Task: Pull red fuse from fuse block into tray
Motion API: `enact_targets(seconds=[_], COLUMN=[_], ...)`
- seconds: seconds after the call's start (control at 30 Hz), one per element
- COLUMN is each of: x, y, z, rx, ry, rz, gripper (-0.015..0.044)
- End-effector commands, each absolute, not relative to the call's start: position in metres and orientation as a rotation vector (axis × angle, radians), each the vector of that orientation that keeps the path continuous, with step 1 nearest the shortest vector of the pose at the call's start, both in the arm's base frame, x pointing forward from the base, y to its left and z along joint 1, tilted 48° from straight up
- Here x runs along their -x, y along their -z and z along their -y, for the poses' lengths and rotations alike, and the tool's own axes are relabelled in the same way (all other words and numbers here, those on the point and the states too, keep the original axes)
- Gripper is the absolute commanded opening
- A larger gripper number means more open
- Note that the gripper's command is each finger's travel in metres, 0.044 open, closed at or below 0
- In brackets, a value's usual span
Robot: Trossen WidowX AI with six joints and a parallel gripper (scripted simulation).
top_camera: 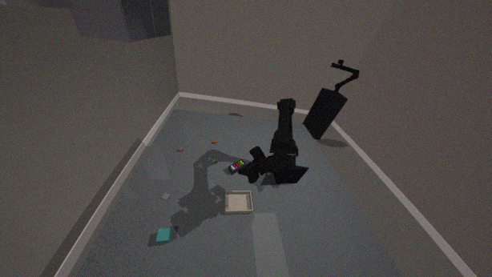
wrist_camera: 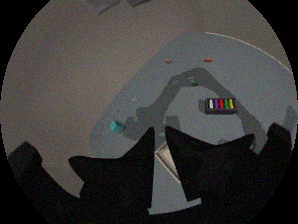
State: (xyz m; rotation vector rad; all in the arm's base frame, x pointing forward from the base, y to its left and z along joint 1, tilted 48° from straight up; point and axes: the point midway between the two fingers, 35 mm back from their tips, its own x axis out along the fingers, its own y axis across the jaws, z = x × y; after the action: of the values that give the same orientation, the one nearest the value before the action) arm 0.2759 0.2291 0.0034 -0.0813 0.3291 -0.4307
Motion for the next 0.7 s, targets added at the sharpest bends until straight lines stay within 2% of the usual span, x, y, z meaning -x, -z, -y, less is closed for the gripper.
enact_targets(seconds=[0.0,0.33,0.67], x=[-0.308,-0.316,-0.315], y=[-0.014,-0.021,-0.028], z=[-0.177,-0.135,-0.094], rx=[0.857,1.351,1.773], ry=[0.366,0.17,-0.177], rz=[-0.73,-1.033,-1.314], gripper=[0.0063,0.0063,0.0063])
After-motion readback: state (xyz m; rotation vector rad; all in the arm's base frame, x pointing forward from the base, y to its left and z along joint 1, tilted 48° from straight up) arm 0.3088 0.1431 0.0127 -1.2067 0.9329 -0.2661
